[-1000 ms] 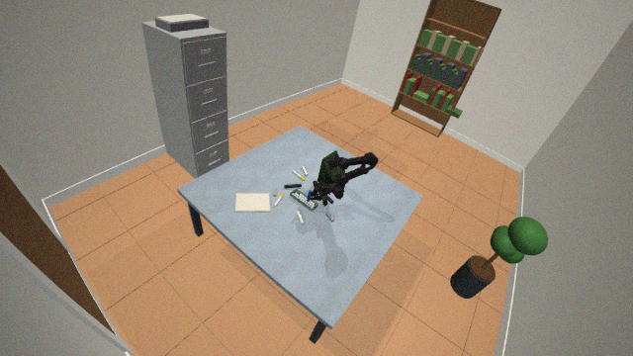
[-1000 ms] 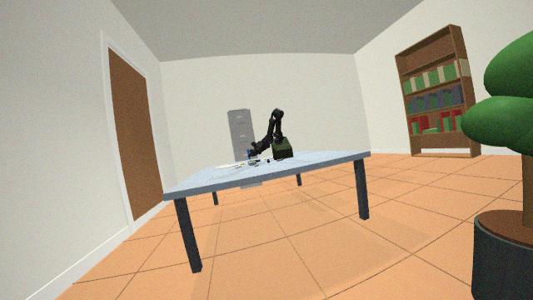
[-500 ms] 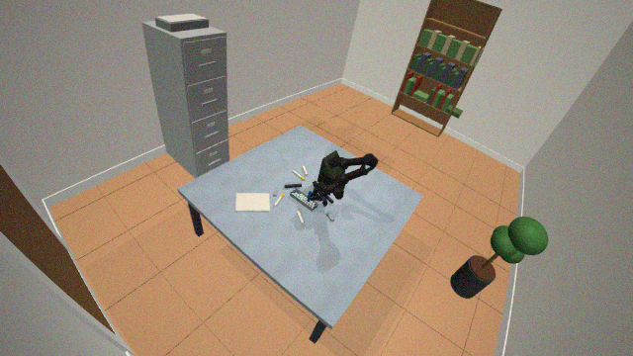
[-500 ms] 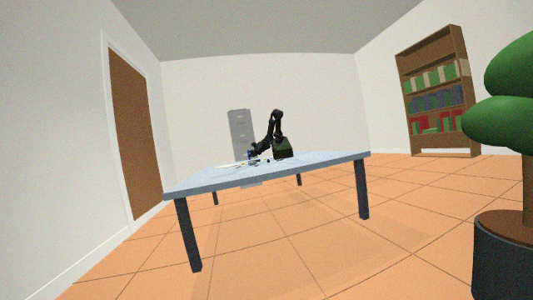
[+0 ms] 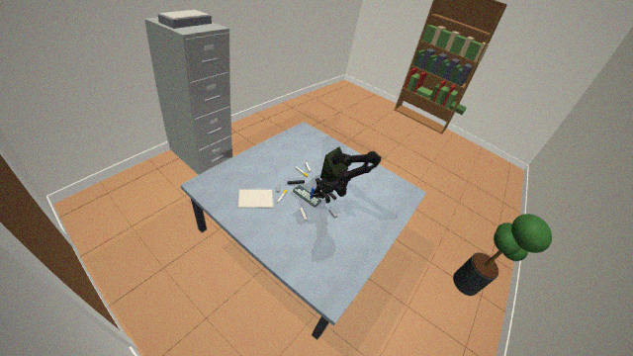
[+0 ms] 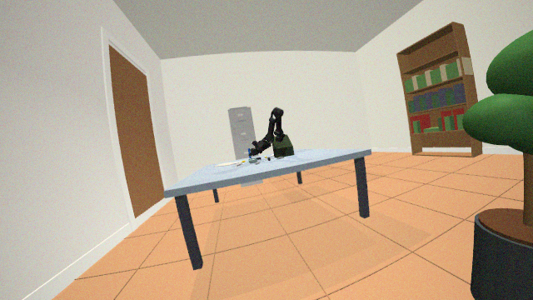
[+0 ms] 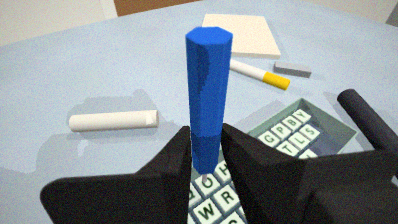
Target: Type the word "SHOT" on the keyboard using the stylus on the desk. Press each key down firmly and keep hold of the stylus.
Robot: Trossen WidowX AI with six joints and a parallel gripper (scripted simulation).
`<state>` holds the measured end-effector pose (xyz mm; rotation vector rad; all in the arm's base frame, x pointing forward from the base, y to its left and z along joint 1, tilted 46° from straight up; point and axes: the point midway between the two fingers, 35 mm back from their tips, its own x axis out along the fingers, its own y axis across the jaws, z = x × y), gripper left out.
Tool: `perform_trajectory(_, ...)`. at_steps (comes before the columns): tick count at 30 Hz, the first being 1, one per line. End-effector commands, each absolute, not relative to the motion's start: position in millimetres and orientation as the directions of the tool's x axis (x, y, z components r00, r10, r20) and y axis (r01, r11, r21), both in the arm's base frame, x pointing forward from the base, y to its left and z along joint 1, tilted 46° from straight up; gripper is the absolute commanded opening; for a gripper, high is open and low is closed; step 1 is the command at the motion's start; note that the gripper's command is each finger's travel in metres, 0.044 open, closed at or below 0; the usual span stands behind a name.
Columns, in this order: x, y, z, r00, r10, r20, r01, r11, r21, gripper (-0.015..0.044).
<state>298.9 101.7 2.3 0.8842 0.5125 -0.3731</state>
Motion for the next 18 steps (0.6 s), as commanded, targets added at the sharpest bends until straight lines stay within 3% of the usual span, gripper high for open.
perform_trajectory(1,299.2,103.0,-0.4,0.816,-0.102,-0.569,0.513,0.582,0.632,0.0081)
perform_trajectory(18,299.6,95.2,7.6,0.816,-0.102,-0.569,0.513,0.581,0.631,0.0081)
